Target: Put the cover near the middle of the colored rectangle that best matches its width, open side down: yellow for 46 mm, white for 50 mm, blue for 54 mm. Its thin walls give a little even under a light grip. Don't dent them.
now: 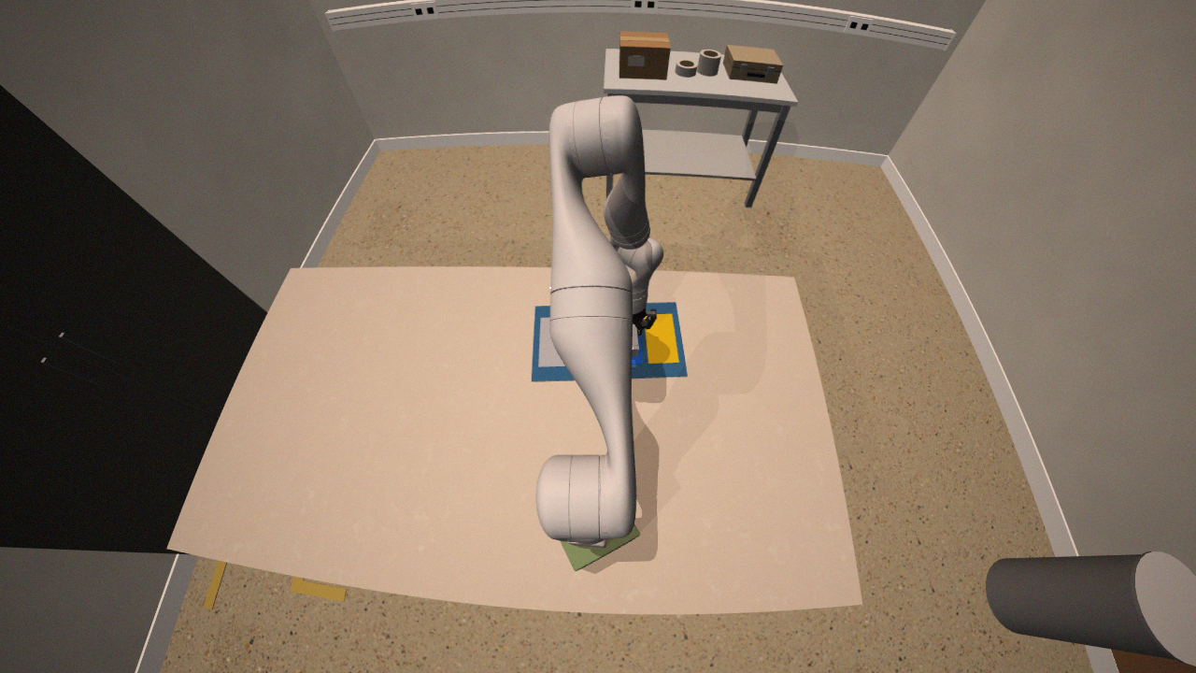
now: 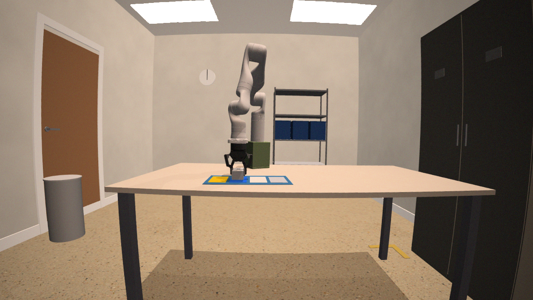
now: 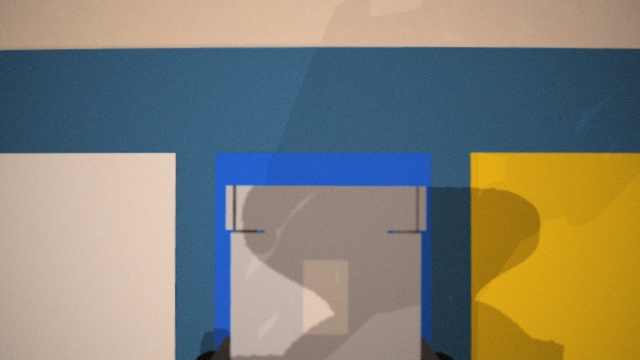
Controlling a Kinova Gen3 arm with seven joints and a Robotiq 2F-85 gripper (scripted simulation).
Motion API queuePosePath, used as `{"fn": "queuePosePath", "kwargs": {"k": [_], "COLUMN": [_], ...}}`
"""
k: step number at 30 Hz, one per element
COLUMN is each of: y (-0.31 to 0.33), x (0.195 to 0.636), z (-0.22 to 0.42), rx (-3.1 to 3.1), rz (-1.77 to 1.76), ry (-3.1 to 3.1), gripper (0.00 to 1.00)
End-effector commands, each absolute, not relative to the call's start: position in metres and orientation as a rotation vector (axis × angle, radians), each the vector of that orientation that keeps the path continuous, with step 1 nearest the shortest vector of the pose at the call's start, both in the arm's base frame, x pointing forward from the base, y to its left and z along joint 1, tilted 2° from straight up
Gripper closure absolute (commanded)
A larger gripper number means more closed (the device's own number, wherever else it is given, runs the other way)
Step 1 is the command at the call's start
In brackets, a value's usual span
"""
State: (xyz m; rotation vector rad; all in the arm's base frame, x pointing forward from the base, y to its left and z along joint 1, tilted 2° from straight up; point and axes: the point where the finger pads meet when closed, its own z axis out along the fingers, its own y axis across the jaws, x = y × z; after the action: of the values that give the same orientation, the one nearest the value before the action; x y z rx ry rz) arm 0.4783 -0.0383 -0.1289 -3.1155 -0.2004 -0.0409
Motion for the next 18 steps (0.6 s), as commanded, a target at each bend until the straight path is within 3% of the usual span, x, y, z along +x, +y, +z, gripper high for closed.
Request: {"fn": "queuePosePath", "kwargs": {"k": [1, 18], "y": [-0.0381, -0.0378], "x": [0.4785, 0.4752], "z": [-0.1286, -0.1355], "rx": [-3.115, -3.115], "rz": [-0.038, -0.035], "ry": [-0.211, -0.210], "gripper": [1.00, 1.00]}}
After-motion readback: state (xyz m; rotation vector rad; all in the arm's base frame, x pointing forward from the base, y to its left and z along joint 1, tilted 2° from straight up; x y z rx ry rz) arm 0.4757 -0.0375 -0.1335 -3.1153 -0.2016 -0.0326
